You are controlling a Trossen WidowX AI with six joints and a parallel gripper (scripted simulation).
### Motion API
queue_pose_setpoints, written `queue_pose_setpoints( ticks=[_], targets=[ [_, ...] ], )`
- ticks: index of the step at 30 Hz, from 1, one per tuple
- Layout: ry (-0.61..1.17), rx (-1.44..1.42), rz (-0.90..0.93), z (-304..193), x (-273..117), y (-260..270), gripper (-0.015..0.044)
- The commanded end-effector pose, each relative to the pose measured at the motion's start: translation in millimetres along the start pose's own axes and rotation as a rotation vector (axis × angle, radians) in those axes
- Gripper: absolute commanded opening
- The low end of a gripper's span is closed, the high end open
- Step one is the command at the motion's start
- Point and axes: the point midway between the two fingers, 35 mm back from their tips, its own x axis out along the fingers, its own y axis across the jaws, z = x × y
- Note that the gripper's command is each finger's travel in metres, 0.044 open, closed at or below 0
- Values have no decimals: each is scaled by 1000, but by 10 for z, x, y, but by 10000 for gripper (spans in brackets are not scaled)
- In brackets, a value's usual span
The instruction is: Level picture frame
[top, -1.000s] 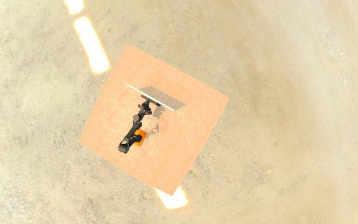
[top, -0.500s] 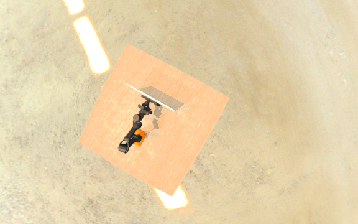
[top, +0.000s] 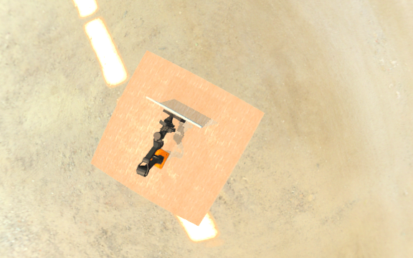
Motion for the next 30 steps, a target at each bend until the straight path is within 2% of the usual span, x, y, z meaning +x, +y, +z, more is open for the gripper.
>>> queue_pose_setpoints(
  ticks=[1, 30],
  targets=[
    [2, 8, 22, 8, 1, 77, 0],
    [2, 7, 22, 52, 1, 69, 0]
  ],
)
